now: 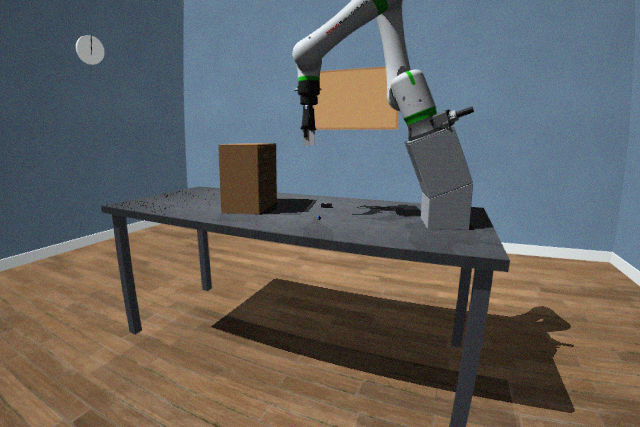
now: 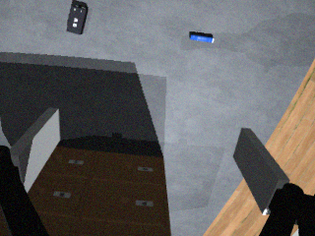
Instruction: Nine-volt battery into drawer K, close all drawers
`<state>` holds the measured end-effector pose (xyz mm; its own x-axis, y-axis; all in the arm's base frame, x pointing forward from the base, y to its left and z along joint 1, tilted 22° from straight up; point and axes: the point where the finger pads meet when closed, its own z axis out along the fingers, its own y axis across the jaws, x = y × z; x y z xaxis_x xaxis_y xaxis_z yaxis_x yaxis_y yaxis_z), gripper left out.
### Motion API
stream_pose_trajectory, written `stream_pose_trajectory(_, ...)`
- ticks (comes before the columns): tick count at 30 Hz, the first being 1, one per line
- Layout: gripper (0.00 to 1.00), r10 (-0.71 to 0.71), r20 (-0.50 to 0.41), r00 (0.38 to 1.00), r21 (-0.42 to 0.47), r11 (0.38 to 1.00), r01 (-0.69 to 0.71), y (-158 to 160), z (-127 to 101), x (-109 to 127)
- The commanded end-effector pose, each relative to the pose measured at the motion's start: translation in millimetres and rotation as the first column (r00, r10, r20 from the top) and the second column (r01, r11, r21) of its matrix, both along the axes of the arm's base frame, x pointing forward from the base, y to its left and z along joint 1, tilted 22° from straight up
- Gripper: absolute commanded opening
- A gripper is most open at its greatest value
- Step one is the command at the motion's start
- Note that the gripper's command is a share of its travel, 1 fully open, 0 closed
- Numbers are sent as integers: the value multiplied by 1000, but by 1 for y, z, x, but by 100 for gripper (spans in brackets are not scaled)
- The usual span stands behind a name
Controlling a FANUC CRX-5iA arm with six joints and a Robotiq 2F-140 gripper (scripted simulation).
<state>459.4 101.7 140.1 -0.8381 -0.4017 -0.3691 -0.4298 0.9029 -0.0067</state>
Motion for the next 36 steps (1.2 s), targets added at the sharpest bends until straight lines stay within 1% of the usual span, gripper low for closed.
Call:
stream_pose_trajectory(1, 100, -2, 2, 1000, -2, 1000, 2, 3, 1, -2)
stream_pose_trajectory(5, 100, -1, 4, 1000, 0, 1000, 1, 4, 1, -2)
stream_pose_trajectory(7, 100, 5, 19, 1000, 13, 1000, -5, 9, -4, 3)
stream_pose_trajectory(9, 100, 16, 52, 999, 42, 999, -18, 21, -13, 14)
stream_pose_trajectory(12, 100, 31, 143, 989, 112, 993, -47, 47, -33, 40)
stream_pose_trajectory(13, 100, 31, 143, 989, 112, 993, -47, 47, -33, 40)
stream_pose_trajectory(14, 100, 32, 183, 983, 139, 989, -58, 56, -40, 50)
stream_pose_trajectory(15, 100, 32, 183, 983, 139, 989, -58, 56, -40, 50)
stream_pose_trajectory(16, 100, 29, 227, 973, 166, 984, -68, 64, -47, 60)
stream_pose_trajectory(17, 100, 29, 227, 973, 166, 984, -68, 64, -47, 60)
stream_pose_trajectory(18, 100, 23, 273, 962, 192, 978, -78, 71, -52, 70)
stream_pose_trajectory(21, 100, 23, 273, 962, 192, 978, -78, 71, -52, 70)
stream_pose_trajectory(24, 100, -14, 415, 910, 255, 962, -101, 81, -62, 95)
stream_pose_trajectory(27, 100, -61, 534, 843, 287, 951, -113, 75, -61, 109)
stream_pose_trajectory(31, 100, -101, 623, 775, 299, 947, -117, 63, -55, 115)
stream_pose_trajectory(33, 100, -107, 638, 762, 300, 947, -118, 60, -54, 116)
stream_pose_trajectory(36, 100, -108, 640, 760, 300, 947, -118, 59, -53, 116)
